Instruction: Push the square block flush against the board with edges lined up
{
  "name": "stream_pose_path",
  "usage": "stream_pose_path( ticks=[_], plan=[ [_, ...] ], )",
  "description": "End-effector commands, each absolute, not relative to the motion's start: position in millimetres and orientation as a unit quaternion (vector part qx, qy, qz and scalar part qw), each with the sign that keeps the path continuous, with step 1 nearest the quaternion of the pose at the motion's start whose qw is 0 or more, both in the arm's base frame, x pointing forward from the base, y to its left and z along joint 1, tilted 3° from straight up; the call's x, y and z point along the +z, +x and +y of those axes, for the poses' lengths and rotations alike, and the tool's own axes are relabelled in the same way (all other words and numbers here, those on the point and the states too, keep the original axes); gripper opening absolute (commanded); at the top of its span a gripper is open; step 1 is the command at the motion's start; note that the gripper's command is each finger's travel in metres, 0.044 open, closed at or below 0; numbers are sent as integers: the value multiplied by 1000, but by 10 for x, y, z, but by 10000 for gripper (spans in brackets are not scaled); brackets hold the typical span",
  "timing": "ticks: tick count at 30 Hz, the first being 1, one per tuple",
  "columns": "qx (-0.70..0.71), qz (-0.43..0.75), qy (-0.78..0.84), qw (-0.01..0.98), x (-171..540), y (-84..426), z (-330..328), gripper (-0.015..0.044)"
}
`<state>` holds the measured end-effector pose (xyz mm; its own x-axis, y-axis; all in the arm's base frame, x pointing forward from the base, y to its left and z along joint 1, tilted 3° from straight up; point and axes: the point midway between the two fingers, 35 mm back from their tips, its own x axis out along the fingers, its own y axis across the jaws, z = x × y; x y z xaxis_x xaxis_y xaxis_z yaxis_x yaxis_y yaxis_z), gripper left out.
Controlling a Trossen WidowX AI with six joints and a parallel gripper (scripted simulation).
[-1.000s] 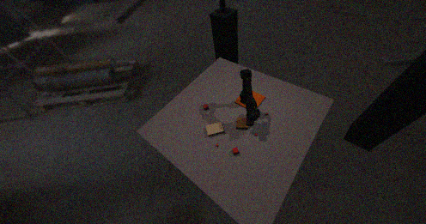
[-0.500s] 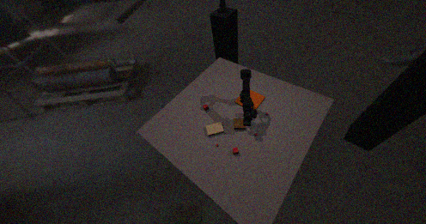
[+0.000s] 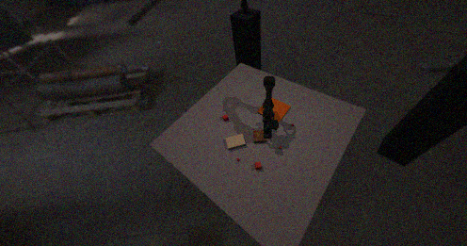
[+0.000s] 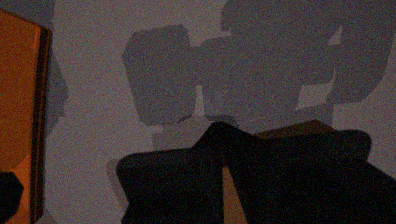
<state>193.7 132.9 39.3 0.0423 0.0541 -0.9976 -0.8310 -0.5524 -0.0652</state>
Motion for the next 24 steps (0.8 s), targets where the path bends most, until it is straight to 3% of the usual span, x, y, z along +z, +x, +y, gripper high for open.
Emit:
stream_pose_path(
  ticks=[1, 24],
  plan=[
    [617, 311, -629, 357, 390, 1994, 1269, 0],
    [617, 311, -629, 357, 395, 1959, 1378, 0]
  ],
)
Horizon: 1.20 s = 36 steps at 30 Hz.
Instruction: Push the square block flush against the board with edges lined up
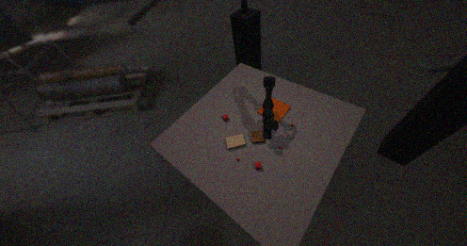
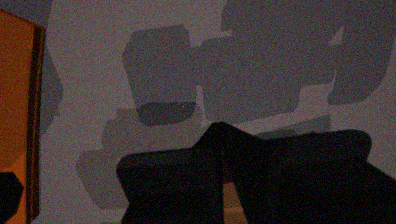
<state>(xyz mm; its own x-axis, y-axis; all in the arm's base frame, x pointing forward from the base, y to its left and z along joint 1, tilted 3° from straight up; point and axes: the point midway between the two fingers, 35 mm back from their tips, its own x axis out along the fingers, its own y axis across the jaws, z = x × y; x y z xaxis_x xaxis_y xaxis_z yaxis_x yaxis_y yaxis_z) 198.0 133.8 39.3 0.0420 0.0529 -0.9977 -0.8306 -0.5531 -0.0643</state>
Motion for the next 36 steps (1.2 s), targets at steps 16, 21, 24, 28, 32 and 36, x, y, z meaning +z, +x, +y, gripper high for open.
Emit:
stream_pose_path(
  ticks=[16, 21, 24, 28, 32, 36],
  plan=[
    [618, 310, -628, 358, 400, 1800, 1590, 0],
    [619, 308, -628, 358, 604, 1810, 1577, 0],
    [618, 310, -628, 358, 930, 1782, 1551, 0],
    [618, 310, -628, 358, 951, 1778, 1548, 0],
    [610, 326, -618, 374, 951, 1781, 1542, 0],
    [585, 367, -591, 416, 951, 1788, 1528, 0]
  ],
)
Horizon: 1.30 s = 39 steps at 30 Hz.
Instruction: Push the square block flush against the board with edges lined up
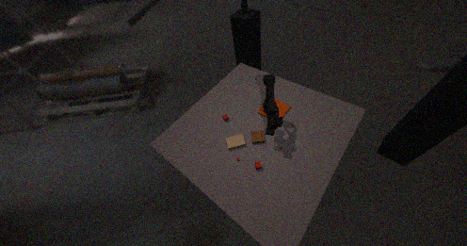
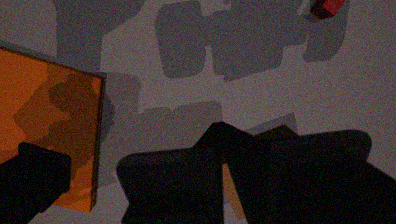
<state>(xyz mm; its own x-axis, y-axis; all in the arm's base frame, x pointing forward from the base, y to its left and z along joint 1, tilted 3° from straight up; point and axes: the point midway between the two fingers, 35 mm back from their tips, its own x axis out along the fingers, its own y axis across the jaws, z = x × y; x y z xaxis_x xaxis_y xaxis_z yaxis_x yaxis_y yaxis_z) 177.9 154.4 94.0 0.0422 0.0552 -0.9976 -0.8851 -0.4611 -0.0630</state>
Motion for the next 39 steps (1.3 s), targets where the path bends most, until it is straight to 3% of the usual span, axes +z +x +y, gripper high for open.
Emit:
stream_pose_path(
  ticks=[1, 21, 39],
  plan=[
    [579, 377, -584, 426, 951, 1790, 1524, 0],
    [416, 552, -405, 599, 949, 1825, 1453, 0],
    [227, 653, -202, 694, 947, 1854, 1388, 0]
  ],
)
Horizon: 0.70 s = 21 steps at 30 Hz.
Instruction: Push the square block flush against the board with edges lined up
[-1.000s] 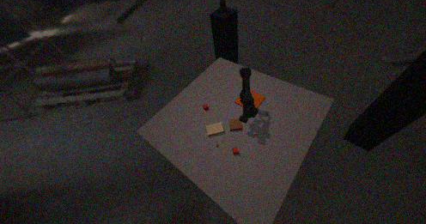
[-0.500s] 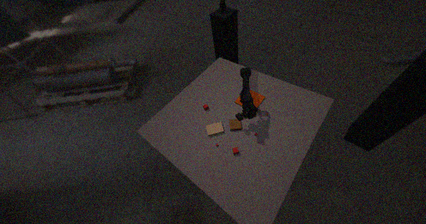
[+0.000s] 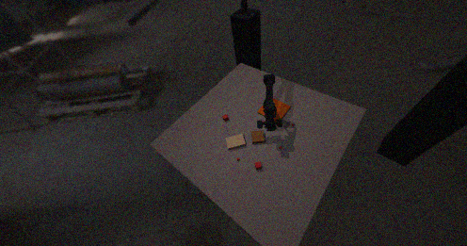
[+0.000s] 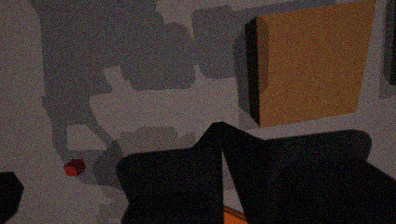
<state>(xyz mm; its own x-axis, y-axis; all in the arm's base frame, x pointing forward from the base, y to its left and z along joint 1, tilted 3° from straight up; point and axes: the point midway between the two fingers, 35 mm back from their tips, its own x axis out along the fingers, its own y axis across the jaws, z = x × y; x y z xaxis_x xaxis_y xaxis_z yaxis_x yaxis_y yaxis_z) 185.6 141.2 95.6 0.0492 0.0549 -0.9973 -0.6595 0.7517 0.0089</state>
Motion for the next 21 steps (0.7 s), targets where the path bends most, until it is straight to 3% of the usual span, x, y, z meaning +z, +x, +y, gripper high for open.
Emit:
stream_pose_path(
  ticks=[1, 14, 21],
  plan=[
    [215, 656, -190, 698, 947, 1855, 1385, 0],
    [63, 688, -29, 722, 945, 1874, 1338, 0],
    [61, 688, -27, 723, 941, 1875, 1338, 0]
  ],
)
